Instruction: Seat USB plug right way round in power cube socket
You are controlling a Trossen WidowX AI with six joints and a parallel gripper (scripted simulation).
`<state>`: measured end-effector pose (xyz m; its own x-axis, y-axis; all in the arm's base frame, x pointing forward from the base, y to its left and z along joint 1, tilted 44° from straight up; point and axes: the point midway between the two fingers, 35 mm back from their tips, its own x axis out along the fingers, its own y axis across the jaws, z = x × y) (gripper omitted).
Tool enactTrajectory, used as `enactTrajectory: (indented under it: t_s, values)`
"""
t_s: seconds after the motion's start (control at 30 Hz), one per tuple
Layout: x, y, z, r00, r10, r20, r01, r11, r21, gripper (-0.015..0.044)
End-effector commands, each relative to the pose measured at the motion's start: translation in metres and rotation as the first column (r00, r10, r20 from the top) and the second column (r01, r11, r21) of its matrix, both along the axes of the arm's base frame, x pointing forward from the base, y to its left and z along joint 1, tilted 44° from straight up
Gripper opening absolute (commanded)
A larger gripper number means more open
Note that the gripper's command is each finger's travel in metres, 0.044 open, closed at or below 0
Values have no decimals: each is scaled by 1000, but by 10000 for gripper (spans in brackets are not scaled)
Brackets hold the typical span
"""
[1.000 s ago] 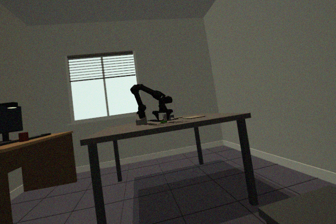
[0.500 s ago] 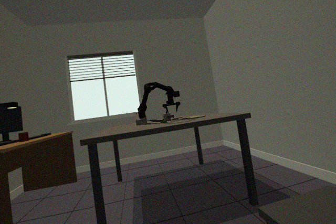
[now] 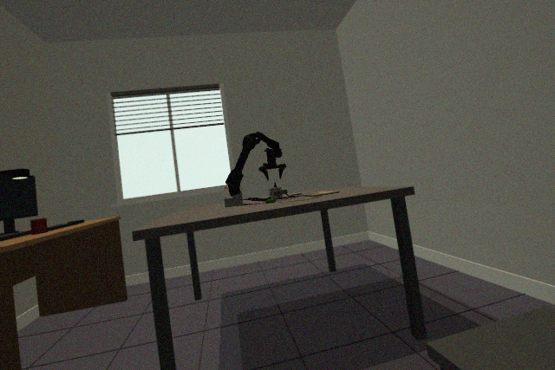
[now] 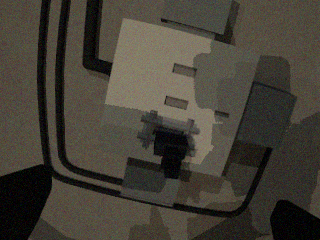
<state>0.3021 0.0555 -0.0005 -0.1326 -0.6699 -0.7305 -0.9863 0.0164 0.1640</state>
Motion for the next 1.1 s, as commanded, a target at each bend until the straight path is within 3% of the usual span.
enactTrajectory:
  t_s: [0.0, 1.07]
  values:
    - [2, 0, 0, 1000, -13, 10, 13, 1000, 3, 440]
    - [-1, -19, -20, 1000, -13, 11, 13, 1000, 2, 440]
